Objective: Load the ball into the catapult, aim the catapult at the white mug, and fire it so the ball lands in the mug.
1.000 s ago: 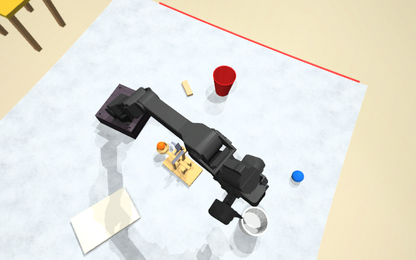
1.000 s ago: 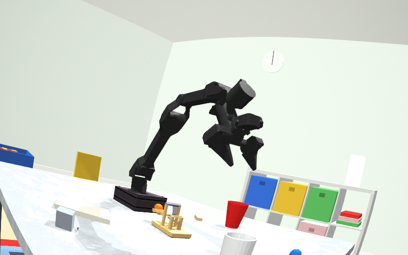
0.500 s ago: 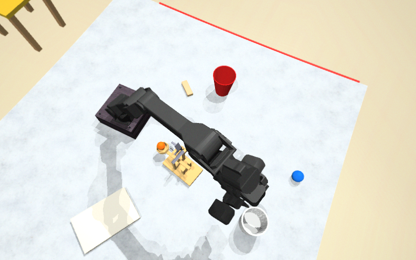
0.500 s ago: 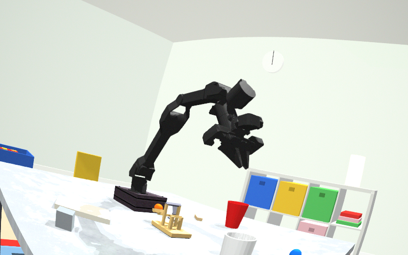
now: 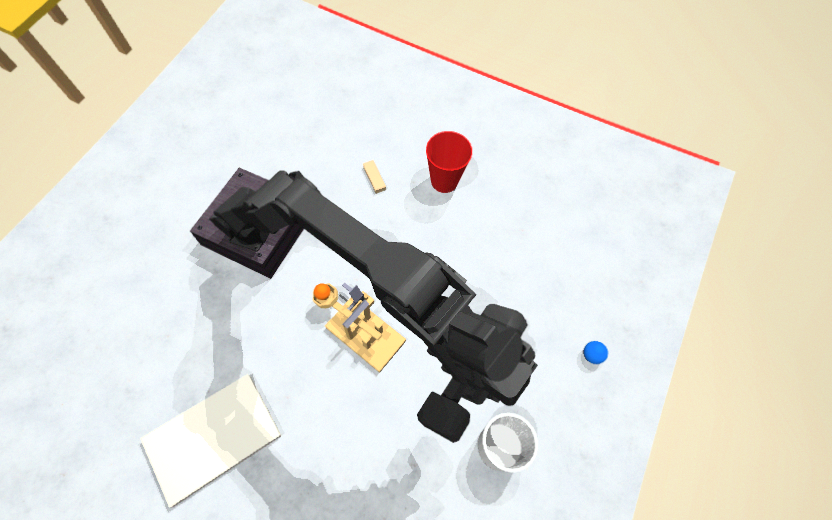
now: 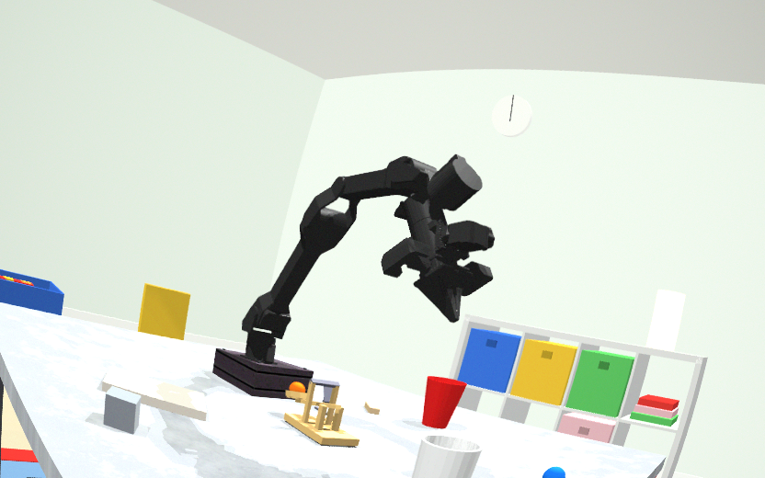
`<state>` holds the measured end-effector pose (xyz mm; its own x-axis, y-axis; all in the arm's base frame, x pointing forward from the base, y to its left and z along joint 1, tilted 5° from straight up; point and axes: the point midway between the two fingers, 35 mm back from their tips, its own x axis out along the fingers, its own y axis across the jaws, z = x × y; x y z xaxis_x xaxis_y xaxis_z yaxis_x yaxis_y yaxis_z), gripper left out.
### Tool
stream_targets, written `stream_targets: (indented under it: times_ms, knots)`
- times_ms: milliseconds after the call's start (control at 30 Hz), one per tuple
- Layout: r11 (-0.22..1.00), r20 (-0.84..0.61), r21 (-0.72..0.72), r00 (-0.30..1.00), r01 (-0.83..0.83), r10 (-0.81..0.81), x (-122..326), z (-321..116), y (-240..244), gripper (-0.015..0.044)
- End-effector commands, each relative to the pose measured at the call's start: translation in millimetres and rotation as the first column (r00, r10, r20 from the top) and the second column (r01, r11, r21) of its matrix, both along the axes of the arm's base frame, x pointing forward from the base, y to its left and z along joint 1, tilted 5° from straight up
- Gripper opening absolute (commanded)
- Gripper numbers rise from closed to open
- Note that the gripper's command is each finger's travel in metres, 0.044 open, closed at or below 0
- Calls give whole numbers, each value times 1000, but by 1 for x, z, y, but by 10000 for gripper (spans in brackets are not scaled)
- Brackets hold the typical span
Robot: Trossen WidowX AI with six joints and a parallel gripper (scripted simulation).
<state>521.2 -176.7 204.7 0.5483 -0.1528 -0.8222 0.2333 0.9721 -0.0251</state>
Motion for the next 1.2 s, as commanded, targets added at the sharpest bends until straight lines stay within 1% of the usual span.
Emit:
stream_targets:
  times_ms: [0, 300, 567, 867, 1167]
  knots:
    - [998, -67, -21, 996, -60, 58, -6, -12, 22, 0]
    - [974, -271, -66, 943, -218, 192, -35, -49, 70, 0]
    - [924, -450, -82, 841, -373, 299, -71, -77, 108, 0]
    - [832, -633, -67, 668, -550, 390, -118, -102, 141, 0]
    - [703, -784, -12, 443, -711, 435, -170, -120, 164, 0]
